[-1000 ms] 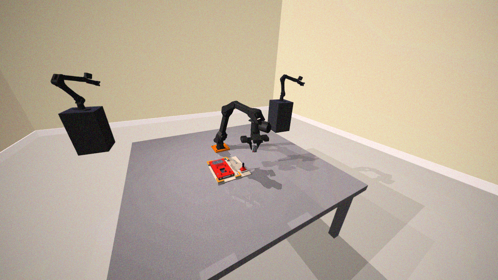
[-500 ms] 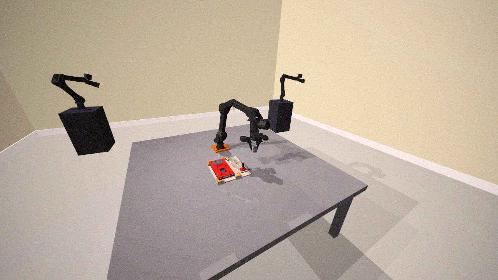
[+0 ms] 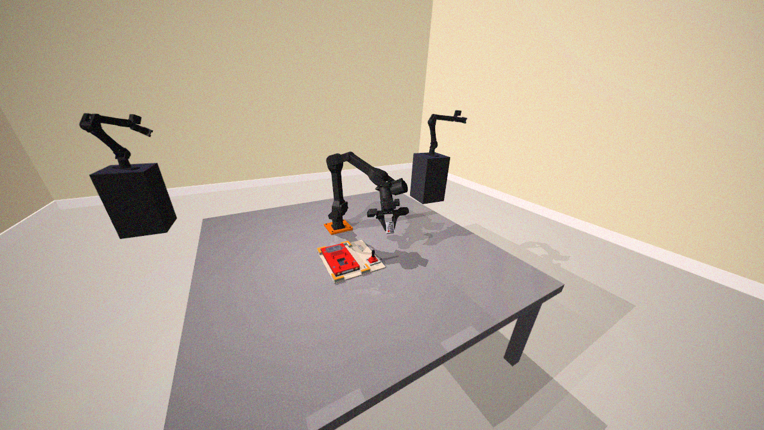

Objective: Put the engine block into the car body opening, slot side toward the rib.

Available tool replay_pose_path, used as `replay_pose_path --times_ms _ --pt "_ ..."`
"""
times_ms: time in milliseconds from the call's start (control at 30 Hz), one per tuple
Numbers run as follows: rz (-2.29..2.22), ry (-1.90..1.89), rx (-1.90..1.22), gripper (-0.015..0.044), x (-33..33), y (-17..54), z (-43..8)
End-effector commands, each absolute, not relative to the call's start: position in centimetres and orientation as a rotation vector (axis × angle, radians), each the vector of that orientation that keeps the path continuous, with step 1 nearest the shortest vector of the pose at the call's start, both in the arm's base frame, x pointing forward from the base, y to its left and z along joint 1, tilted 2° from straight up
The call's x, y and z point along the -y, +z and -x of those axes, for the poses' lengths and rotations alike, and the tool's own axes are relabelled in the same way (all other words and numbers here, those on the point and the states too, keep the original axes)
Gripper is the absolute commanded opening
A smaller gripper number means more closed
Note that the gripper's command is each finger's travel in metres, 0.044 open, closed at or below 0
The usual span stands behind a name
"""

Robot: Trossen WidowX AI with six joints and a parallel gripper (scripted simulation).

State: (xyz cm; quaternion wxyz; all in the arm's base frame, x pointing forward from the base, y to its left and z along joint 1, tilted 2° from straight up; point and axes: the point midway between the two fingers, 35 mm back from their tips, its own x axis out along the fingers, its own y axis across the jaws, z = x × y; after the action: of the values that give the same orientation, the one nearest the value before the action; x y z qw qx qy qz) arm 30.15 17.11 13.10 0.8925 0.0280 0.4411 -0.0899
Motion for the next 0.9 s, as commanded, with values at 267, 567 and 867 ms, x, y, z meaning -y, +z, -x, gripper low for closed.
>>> replay_pose_path --times_ms 267,567,867 --pt "-0.07 -0.191 -0.838 0.0 -17.1 11.0 -29.9" --pt "-0.07 -0.191 -0.838 0.0 -17.1 8.8 -29.9" --pt "-0.07 -0.191 -0.838 0.0 -17.0 6.5 -29.9"
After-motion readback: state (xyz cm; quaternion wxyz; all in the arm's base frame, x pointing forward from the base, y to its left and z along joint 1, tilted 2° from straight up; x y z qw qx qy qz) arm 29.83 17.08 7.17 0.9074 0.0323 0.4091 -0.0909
